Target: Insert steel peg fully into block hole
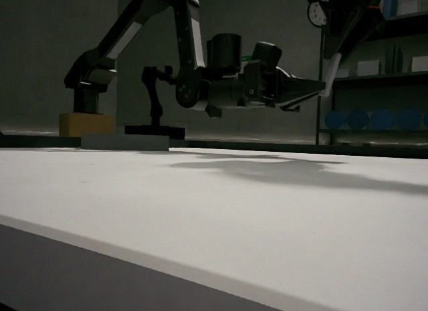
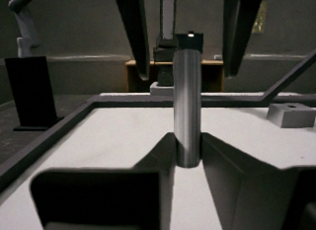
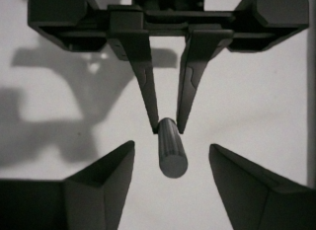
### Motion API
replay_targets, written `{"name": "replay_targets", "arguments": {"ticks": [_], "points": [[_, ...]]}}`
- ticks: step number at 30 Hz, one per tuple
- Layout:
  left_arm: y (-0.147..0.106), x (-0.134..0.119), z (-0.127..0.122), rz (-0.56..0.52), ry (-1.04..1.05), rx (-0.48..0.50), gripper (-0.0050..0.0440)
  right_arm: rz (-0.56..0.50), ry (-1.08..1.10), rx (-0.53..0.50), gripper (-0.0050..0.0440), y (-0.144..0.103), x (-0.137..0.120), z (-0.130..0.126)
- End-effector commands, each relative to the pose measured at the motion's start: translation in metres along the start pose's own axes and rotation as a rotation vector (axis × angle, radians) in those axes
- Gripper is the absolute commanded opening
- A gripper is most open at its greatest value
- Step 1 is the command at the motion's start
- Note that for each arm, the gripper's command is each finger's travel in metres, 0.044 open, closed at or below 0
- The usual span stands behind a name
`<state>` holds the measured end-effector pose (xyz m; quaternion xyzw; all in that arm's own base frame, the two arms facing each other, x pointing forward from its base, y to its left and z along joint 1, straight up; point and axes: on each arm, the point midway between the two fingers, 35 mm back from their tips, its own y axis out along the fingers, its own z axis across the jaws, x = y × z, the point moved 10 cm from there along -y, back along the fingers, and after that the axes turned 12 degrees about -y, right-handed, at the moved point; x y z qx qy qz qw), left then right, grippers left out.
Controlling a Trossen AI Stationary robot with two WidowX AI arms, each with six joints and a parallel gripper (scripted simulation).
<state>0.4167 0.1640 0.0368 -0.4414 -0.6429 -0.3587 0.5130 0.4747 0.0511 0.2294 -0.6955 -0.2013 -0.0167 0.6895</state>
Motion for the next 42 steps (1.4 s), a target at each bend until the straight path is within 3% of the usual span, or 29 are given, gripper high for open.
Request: {"name": "replay_targets", "arguments": {"ticks": [1,4,13,21,22,29,34,42], "points": [[0.003,0.011,-0.002,-0.032,0.002,-0.009,-0.005,-0.041,0.0,-0.008,0.0196,-0.016,0.002,0.0],[0.003,0.011,-0.002,-0.032,0.002,-0.009,-0.005,-0.041,0.0,-0.008,0.0124,-0.016,0.002,0.0],[0.003,0.011,-0.002,-0.032,0.002,-0.009,-0.005,-0.041,0.0,-0.008,0.006,-0.016,0.002,0.0],[0.003,0.011,-0.002,-0.032,0.002,-0.009,-0.005,-0.041,0.0,-0.008,0.0033,-0.016,0.002,0.0],[0.003,0.011,-0.002,-0.032,0.002,-0.009,0.0024,-0.041,0.0,-0.008,0.0009,-0.016,0.002,0.0],[0.003,0.011,-0.002,-0.033,0.003,-0.012,0.0192,-0.041,0.0,-0.008,-0.0003,-0.016,0.002,0.0],[-0.005,0.016,-0.003,-0.04,0.003,-0.014,0.02,-0.041,0.0,-0.008,-0.0004,-0.016,0.002,0.0],[-0.053,0.015,-0.002,-0.025,0.003,-0.01,0.02,-0.041,0.0,-0.008,-0.0043,-0.016,0.002,0.0]]}}
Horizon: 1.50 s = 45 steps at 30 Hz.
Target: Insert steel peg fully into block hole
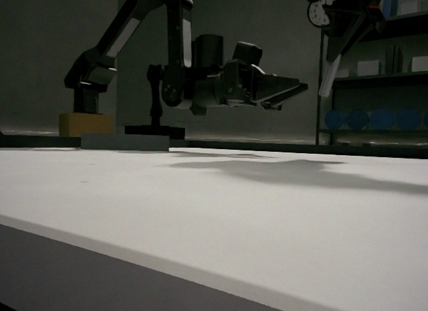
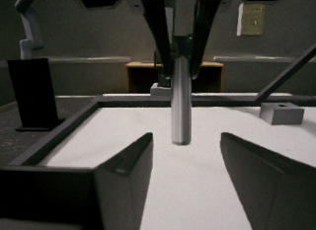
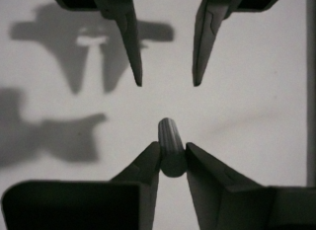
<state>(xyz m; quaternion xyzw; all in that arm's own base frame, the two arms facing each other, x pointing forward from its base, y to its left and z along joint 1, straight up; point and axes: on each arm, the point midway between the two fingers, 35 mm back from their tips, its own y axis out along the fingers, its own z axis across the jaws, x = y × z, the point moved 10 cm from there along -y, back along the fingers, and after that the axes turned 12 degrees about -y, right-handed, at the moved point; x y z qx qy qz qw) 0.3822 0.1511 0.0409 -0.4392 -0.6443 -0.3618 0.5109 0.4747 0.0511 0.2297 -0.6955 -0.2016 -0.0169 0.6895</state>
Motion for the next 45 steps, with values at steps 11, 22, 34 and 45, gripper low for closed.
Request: {"name": "replay_targets", "arguments": {"ticks": [11,22,34,45], "points": [[-0.034,0.04,-0.011,0.046,0.007,0.009,0.02,-0.047,0.001,-0.011,-0.005,-0.022,-0.001,0.005],[-0.075,0.129,-0.034,0.041,0.007,0.012,0.02,-0.044,0.003,-0.004,-0.005,-0.034,-0.052,0.079],[-0.099,0.192,-0.05,0.03,0.003,0.012,0.02,-0.04,0.006,0.004,-0.005,-0.048,-0.109,0.158],[-0.117,0.217,-0.057,0.159,0.0,0.041,0.02,-0.032,0.007,0.009,-0.005,-0.058,-0.149,0.213]]}}
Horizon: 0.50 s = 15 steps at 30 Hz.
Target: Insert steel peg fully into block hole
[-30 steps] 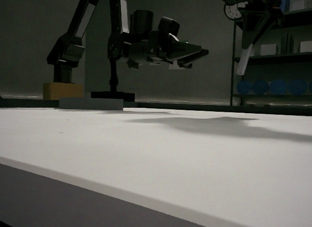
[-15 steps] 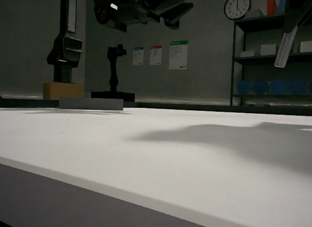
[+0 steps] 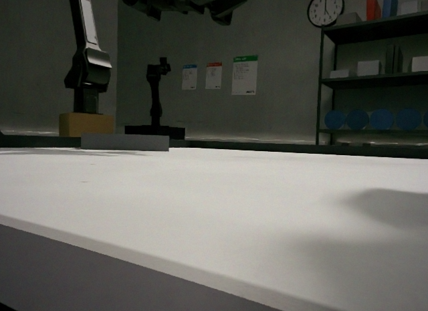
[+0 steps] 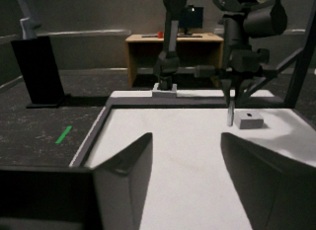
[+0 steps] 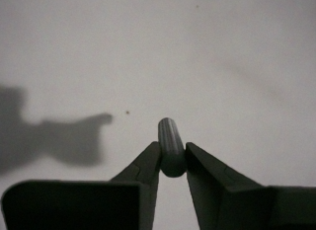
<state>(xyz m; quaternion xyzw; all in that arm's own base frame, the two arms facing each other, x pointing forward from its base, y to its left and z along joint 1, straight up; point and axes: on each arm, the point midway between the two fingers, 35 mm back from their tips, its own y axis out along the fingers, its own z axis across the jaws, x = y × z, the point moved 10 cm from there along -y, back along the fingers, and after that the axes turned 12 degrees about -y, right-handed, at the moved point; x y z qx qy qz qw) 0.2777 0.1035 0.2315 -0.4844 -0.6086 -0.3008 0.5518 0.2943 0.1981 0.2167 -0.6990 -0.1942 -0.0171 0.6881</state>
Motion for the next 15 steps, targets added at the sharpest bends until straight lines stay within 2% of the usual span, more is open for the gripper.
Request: {"name": "replay_targets", "arguments": {"ticks": [1,7,11,13,14,15], "points": [[-0.015,0.035,-0.009,-0.021,-0.005,-0.001,0.02,-0.043,-0.003,0.017,-0.005,-0.022,-0.023,0.032],[-0.037,0.068,-0.018,-0.012,-0.008,0.001,0.02,-0.049,0.001,0.028,-0.005,-0.033,-0.049,0.072],[-0.045,0.07,-0.019,0.061,-0.007,0.018,0.02,-0.043,-0.001,0.025,-0.005,-0.033,-0.058,0.084],[-0.045,0.07,-0.019,0.061,-0.007,0.018,0.02,-0.043,-0.001,0.025,-0.005,-0.033,-0.058,0.084],[-0.044,0.064,-0.017,0.128,-0.006,0.035,0.02,-0.039,-0.002,0.022,-0.005,-0.032,-0.06,0.089],[-0.051,0.071,-0.019,0.128,-0.006,0.034,0.02,-0.034,-0.003,0.019,-0.005,-0.03,-0.062,0.096]]}}
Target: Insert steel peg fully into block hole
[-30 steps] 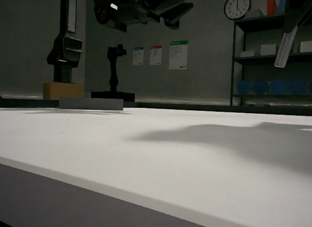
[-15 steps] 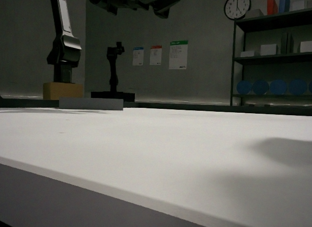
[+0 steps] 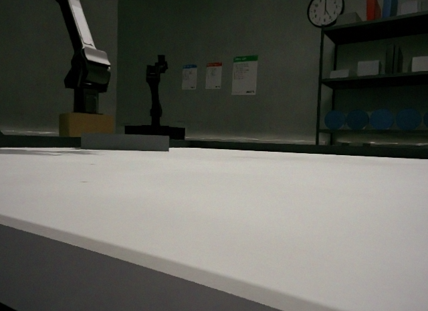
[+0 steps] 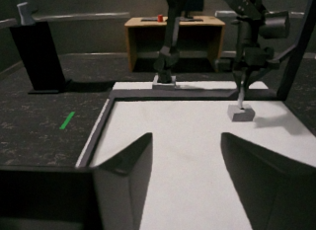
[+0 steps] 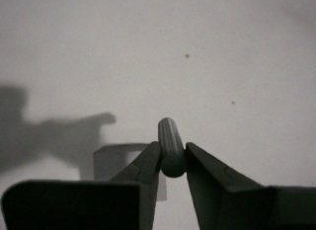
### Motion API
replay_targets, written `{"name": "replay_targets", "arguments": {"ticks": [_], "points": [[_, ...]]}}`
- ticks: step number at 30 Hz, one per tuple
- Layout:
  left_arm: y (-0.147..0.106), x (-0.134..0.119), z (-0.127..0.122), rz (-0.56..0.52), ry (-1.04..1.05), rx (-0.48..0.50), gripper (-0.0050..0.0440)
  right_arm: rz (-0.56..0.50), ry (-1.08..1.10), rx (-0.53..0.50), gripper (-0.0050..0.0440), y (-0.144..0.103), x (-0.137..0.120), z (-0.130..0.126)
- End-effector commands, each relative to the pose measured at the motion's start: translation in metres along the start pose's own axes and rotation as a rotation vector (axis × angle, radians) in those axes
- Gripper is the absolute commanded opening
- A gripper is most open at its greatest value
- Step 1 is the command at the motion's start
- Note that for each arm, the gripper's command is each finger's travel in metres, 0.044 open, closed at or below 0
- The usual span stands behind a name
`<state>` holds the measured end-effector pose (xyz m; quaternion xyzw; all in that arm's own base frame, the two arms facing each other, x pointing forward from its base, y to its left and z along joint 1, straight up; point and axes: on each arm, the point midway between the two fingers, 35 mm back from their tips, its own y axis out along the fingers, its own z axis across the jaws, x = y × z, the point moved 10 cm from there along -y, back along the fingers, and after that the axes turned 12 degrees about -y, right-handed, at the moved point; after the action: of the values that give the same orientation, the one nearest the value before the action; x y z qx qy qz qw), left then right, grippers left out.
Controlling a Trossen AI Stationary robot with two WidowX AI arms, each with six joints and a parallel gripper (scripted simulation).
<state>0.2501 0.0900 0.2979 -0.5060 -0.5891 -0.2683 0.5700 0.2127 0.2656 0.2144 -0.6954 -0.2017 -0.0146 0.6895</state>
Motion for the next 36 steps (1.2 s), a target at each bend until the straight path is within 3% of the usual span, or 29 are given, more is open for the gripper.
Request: {"name": "replay_targets", "arguments": {"ticks": [1,11,13,20,32,36], "points": [[-0.015,0.016,-0.005,0.043,-0.006,0.013,0.02,-0.023,0.009,0.009,-0.005,-0.01,-0.007,0.017],[-0.042,0.036,-0.011,0.208,-0.003,0.052,0.02,-0.032,0.014,0.023,-0.005,-0.022,-0.028,0.044],[-0.046,0.034,-0.01,0.254,-0.001,0.063,0.02,-0.019,0.009,0.009,-0.005,-0.013,-0.031,0.046],[-0.048,0.036,-0.01,0.259,-0.001,0.065,0.02,-0.043,0.017,0.033,-0.005,-0.026,-0.028,0.043],[-0.018,0.072,-0.037,0.278,0.028,0.001,0.02,0.126,0.002,0.037,-0.005,-0.013,-0.013,0.043],[0.008,0.097,-0.062,0.287,0.052,-0.05,0.02,0.197,0.004,0.049,-0.005,-0.011,-0.007,0.042]]}}
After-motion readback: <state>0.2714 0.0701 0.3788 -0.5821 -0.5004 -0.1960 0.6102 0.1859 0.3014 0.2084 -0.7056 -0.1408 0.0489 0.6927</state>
